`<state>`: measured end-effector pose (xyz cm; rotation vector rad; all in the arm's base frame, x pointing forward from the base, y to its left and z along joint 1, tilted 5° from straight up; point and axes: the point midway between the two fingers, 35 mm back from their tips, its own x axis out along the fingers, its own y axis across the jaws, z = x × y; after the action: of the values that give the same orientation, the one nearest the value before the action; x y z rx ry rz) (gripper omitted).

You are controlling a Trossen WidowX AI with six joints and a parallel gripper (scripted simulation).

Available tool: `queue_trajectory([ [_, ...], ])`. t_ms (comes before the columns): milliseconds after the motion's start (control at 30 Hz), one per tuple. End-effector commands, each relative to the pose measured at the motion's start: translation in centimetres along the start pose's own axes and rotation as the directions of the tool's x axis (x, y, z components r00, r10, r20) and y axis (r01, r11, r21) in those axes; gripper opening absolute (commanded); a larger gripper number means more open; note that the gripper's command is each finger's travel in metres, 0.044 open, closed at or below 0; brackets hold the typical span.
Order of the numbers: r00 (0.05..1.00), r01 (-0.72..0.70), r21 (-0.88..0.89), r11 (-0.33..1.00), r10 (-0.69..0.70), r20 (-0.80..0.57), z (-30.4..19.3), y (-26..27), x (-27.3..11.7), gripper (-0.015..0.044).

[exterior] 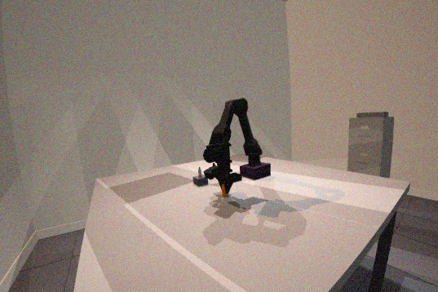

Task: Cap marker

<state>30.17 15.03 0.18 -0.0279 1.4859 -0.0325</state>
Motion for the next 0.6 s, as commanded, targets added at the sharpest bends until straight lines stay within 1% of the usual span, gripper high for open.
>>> queue_trajectory([
  [0, 1.0, 0.005, -0.005, 1.0, -0.005, -0.002, -0.1, -0.1, 0.1, 0.0116],
  [133, 1.0, 0.005, -0.005, 1.0, -0.005, -0.002, -0.1, -0.1, 0.1, 0.0089],
  [233, 1.0, 0.005, -0.005, 1.0, -0.005, -0.002, 0.0, 0.0, -0.4, 0.001],
  [267, 1.0, 0.005, -0.005, 1.0, -0.005, -0.002, 0.0, 0.0, -0.7, 0.0],
  [567, 1.0, 0.005, -0.006, 1.0, -0.005, -0.001, 0.1, 0.1, -4.0, 0.0],
])
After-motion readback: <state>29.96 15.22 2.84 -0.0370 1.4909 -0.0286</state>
